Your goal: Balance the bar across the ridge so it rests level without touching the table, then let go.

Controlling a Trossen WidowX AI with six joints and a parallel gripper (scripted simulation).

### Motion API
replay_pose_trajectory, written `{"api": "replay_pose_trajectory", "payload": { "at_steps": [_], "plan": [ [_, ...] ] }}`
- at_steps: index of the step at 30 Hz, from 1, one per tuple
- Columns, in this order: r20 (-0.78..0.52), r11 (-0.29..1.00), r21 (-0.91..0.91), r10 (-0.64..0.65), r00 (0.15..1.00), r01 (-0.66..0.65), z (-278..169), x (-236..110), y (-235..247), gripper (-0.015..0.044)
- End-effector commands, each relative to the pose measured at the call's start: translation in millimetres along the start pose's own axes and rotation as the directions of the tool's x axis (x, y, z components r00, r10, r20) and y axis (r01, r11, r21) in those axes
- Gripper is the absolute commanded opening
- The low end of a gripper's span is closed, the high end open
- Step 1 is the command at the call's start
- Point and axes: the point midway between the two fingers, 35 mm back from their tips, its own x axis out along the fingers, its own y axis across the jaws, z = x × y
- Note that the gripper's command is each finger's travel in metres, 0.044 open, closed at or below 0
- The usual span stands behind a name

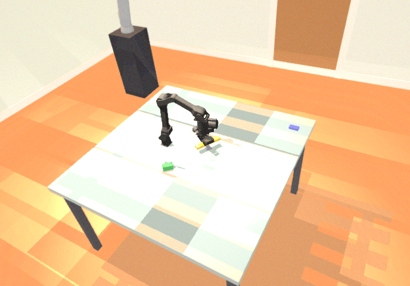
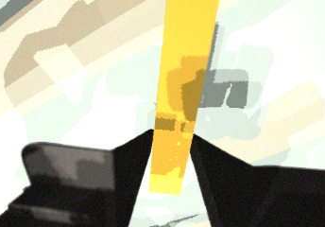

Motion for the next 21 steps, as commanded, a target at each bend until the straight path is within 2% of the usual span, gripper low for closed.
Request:
{"api": "replay_pose_trajectory", "payload": {
  "at_steps": [1, 21],
  "plan": [
    [0.0, 1.0, 0.0, 0.0, 1.0, 0.0, 0.0, 0.1, 0.0, 0.017],
    [0.0, 1.0, 0.0, 0.0, 1.0, 0.0, 0.0, 0.1, 0.0, 0.0185]
  ]
}}
